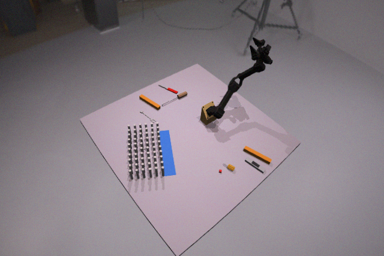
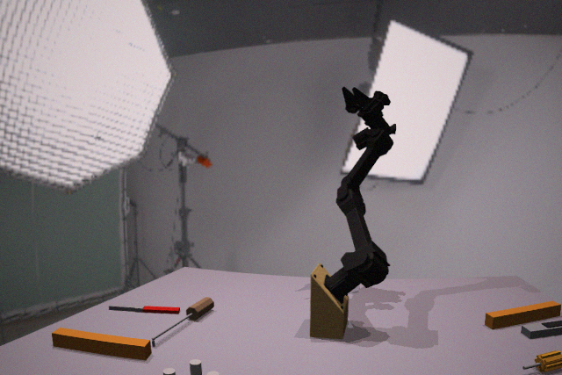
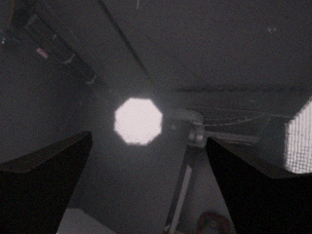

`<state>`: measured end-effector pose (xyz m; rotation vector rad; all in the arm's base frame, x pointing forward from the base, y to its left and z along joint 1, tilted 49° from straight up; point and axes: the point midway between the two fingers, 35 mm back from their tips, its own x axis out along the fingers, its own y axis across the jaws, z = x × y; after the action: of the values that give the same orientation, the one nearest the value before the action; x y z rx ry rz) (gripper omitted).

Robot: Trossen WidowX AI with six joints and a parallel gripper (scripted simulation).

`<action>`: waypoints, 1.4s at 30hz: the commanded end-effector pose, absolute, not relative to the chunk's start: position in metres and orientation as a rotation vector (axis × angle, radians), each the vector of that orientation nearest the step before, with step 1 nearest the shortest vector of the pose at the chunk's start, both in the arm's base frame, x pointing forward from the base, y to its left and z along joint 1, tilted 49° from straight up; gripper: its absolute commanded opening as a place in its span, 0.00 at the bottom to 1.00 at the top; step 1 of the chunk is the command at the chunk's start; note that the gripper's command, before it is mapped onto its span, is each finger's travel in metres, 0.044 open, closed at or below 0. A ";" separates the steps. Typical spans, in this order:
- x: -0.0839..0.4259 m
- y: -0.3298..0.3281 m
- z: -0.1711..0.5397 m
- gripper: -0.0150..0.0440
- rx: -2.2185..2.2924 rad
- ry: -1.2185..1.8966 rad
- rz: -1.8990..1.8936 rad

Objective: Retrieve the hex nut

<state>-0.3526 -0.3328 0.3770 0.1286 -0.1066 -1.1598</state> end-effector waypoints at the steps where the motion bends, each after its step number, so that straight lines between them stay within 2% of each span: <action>1: -0.352 -0.333 0.378 0.98 0.133 -0.111 -1.161; 4: -0.344 -0.335 0.395 1.00 0.167 -0.172 -1.187; 11: -0.315 -0.287 0.484 1.00 0.060 -0.279 -1.336; 19: -0.243 -0.219 0.582 1.00 -0.127 -0.449 -1.431; 31: -0.074 -0.128 0.663 1.00 -0.429 -0.666 -1.328; 42: 0.114 -0.076 0.650 1.00 -0.622 -0.719 -1.018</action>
<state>0.0666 -0.0845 0.6633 -0.5909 -0.7291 -1.1087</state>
